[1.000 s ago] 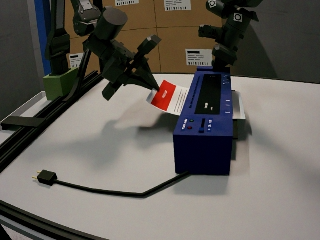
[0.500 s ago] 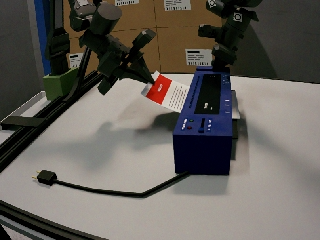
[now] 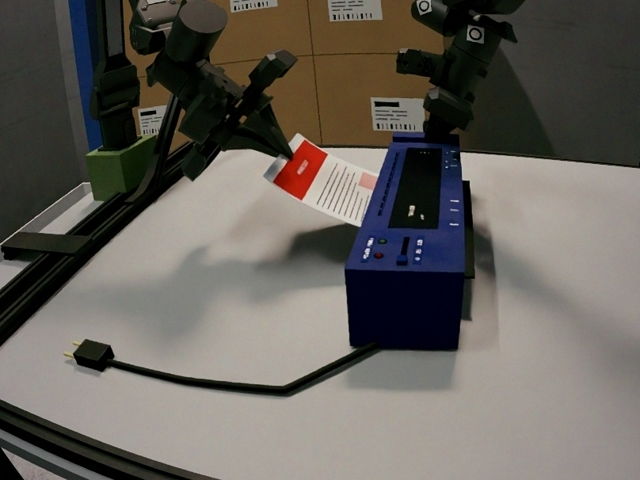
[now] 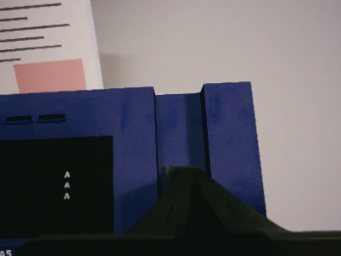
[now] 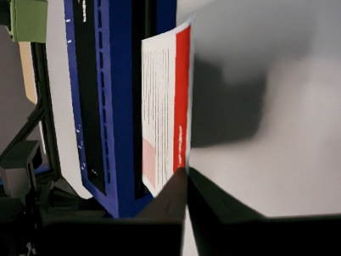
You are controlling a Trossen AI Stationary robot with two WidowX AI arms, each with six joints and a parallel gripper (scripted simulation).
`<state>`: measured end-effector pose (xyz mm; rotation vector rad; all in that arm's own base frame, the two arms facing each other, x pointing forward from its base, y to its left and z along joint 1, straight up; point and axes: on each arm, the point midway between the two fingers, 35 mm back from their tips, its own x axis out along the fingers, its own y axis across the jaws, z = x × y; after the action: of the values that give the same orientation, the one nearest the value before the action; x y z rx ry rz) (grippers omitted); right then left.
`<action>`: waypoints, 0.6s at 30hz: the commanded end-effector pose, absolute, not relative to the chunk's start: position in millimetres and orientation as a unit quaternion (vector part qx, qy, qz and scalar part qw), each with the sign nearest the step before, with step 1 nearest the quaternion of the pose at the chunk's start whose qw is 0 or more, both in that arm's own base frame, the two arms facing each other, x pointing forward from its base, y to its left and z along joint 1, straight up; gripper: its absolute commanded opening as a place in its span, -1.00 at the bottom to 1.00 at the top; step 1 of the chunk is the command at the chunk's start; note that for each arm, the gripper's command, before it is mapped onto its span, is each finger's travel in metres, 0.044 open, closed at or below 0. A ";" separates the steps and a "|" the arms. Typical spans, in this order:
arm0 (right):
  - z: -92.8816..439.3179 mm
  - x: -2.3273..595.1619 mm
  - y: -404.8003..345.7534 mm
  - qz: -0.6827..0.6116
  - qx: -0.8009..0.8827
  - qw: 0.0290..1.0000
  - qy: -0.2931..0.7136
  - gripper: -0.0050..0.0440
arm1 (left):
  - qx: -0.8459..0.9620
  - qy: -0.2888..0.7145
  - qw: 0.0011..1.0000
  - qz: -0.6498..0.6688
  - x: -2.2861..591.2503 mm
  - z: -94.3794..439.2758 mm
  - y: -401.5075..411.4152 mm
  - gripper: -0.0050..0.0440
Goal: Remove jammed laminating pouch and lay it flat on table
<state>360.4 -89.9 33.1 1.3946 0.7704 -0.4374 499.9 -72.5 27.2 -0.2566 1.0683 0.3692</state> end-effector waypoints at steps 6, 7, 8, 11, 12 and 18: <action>55.7 346.5 -97.7 -0.193 0.619 0.685 0.332 -1.00 | -0.119 0.512 0.833 0.173 497.9 22.6 -73.4 -1.00; 55.7 346.5 -97.7 -0.193 0.619 0.685 0.332 -1.00 | -0.119 0.512 0.833 0.173 497.9 22.6 -73.4 -1.00; 55.7 346.5 -97.7 -0.193 0.619 0.685 0.332 -1.00 | -0.119 0.512 0.833 0.173 497.9 22.6 -73.4 -1.00; 55.7 346.5 -97.7 -0.193 0.619 0.685 0.332 -1.00 | -0.119 0.512 0.833 0.173 497.9 22.6 -73.4 -1.00; 55.7 346.5 -97.7 -0.193 0.619 0.685 0.332 -1.00 | -0.119 0.512 0.833 0.173 497.9 22.6 -73.4 -1.00; 55.7 346.5 -97.7 -0.193 0.619 0.685 0.332 -1.00 | -0.119 0.512 0.833 0.173 497.9 22.6 -73.4 -1.00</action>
<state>349.3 -92.1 46.2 1.3944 0.7724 -0.4328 500.2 -71.7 27.2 -0.2575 1.0672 0.3708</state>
